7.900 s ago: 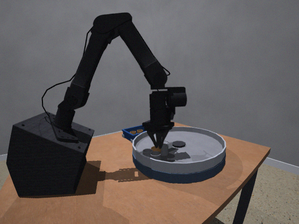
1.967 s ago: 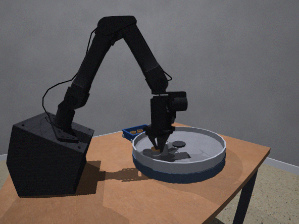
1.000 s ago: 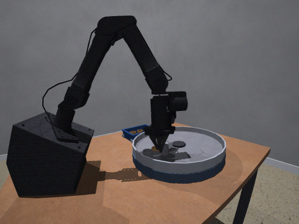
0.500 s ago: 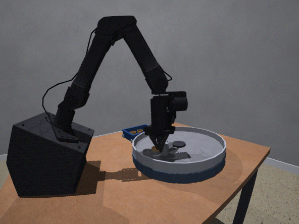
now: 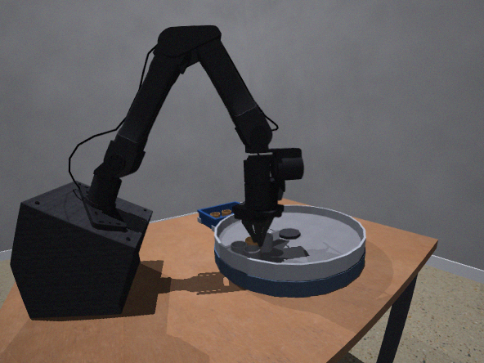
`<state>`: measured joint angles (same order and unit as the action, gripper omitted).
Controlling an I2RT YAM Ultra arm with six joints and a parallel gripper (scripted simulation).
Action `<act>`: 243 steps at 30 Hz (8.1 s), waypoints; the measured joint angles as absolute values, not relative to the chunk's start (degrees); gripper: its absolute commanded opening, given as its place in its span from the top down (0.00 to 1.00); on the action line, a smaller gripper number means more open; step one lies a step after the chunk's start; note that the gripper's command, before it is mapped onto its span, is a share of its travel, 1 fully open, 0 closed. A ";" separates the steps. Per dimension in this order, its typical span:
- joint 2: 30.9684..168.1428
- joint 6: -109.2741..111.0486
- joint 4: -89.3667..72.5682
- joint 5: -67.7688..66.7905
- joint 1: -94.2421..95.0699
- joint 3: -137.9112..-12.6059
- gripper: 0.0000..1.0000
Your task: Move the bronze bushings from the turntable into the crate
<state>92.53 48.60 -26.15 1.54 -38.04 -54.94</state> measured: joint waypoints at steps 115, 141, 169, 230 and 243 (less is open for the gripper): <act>83.53 38.98 -42.22 -2.96 -25.50 -60.53 1.00; 103.24 13.61 -47.97 -14.39 3.49 -82.74 1.00; 129.84 -0.75 -65.28 -19.53 15.25 -122.41 1.00; 147.61 -4.38 -82.94 -20.36 17.78 -155.04 1.00; 147.65 -4.38 -83.02 -20.36 17.78 -155.11 1.00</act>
<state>147.65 -4.38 -83.02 -20.36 17.78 -155.11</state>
